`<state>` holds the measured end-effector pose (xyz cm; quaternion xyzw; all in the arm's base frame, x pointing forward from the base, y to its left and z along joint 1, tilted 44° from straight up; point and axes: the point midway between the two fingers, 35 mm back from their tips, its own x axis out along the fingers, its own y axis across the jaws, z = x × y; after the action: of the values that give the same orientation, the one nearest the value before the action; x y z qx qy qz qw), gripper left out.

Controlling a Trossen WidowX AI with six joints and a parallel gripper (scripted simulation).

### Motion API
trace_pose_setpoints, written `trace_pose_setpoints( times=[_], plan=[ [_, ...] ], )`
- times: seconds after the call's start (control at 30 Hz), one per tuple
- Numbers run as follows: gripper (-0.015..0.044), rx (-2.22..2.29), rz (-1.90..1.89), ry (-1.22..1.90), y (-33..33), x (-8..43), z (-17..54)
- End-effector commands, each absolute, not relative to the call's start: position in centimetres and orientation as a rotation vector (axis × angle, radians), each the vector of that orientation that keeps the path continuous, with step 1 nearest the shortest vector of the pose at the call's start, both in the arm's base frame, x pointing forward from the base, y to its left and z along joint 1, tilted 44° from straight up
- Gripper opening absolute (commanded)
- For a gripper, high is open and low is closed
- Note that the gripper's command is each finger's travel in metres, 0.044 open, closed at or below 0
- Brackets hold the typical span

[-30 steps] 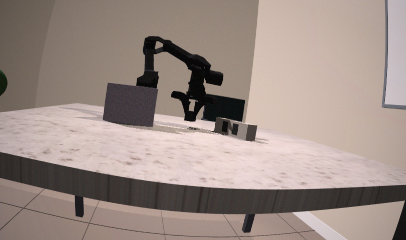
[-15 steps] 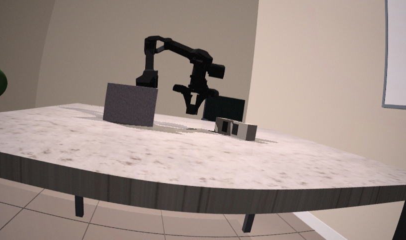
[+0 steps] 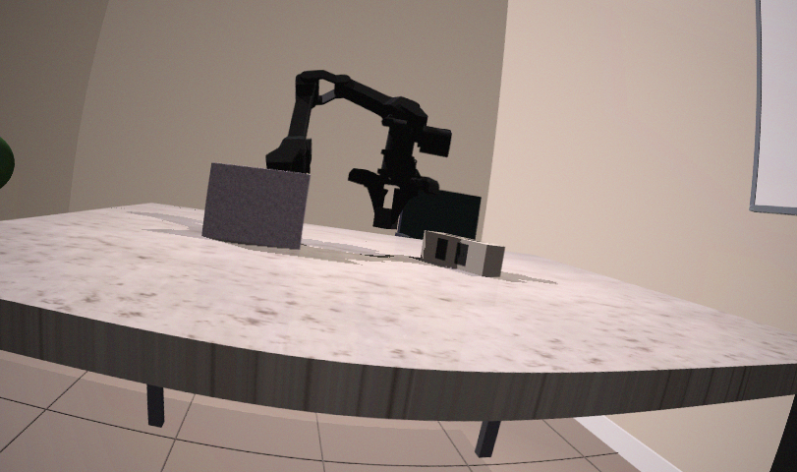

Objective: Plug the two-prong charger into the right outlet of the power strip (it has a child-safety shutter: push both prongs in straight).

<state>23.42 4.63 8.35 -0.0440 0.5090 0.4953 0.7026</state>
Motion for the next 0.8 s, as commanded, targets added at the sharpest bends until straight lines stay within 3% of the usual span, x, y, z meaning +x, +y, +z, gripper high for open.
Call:
trace_pose_setpoints(
  times=[0.0,0.77],
  plan=[
    [0.0000,-0.086,1.081,1.146,4.1,23.9,7.9],
    [0.0000,0.023,1.000,1.225,1.3,25.4,4.4]
  ],
)
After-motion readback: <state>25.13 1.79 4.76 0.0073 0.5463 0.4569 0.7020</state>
